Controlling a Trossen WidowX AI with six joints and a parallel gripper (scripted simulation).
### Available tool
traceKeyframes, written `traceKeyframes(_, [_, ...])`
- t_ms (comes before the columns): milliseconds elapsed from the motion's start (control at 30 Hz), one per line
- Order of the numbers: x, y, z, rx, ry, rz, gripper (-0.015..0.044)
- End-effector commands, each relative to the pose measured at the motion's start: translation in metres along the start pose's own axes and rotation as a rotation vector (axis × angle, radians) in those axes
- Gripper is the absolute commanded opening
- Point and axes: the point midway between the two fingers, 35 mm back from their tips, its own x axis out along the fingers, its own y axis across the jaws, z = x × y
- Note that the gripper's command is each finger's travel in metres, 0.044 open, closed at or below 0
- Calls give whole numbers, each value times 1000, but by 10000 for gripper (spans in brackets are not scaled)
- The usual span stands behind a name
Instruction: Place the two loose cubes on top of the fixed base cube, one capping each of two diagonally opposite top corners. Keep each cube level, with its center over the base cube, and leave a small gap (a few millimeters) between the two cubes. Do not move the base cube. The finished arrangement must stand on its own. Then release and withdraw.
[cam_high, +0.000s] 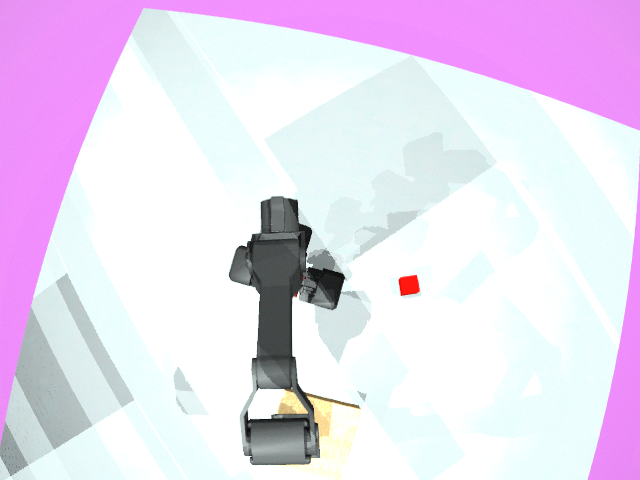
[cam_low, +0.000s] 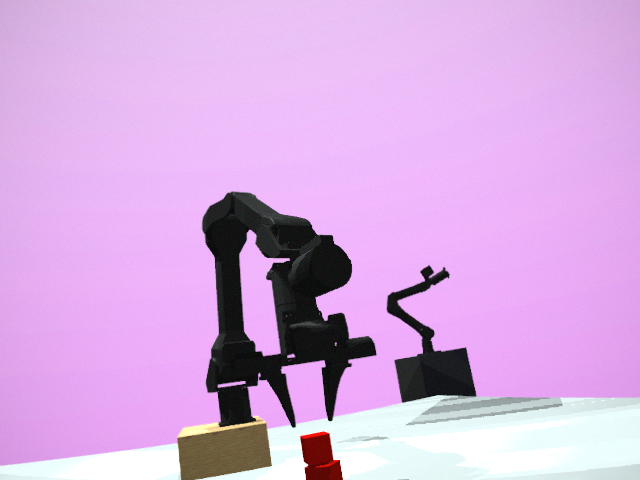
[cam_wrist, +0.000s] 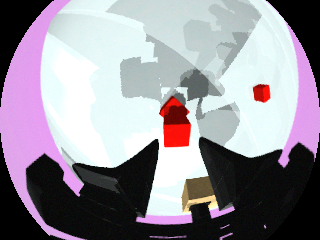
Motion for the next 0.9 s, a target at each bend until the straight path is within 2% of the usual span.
traceKeyframes(0, [-2, -10, 8, 68, 0, -1, 265])
traceKeyframes(433, [-29, -116, 58, 672, -10, -4, 265])
traceKeyframes(767, [-49, -212, 64, 1129, -20, -8, 265])
traceKeyframes(867, [-51, -218, 63, 1160, -20, -8, 265])
